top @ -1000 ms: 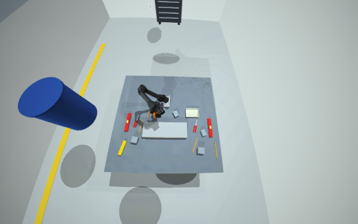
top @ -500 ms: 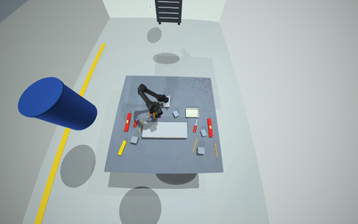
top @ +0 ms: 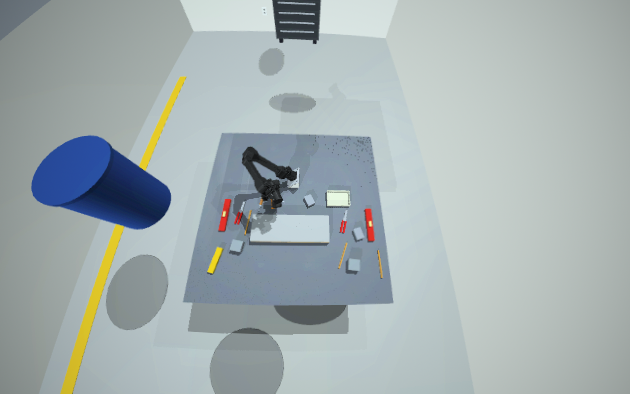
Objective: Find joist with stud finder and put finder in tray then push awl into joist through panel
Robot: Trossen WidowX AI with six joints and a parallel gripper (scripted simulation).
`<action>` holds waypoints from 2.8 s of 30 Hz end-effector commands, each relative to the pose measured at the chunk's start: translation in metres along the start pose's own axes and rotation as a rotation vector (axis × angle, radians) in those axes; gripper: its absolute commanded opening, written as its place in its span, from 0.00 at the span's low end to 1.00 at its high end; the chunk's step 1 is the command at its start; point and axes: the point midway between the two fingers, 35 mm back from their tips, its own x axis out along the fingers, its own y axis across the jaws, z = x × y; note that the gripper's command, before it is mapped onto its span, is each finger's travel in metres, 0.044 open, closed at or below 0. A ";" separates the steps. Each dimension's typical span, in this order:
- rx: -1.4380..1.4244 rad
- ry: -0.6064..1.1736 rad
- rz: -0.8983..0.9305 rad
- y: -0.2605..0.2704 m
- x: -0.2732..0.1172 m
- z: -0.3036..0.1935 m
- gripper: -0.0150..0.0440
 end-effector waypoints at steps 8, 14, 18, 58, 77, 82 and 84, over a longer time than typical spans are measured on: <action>0.003 0.081 0.008 0.001 -0.001 0.003 0.25; 0.002 0.122 0.012 0.001 -0.001 0.004 0.25; 0.002 0.143 0.014 0.001 -0.001 0.005 0.25; -0.003 0.360 0.011 0.000 0.001 0.011 0.25; -0.004 0.472 0.014 0.001 0.002 0.014 0.25; -0.004 0.492 0.016 0.001 0.002 0.014 0.25; -0.004 0.499 0.015 0.001 0.002 0.014 0.25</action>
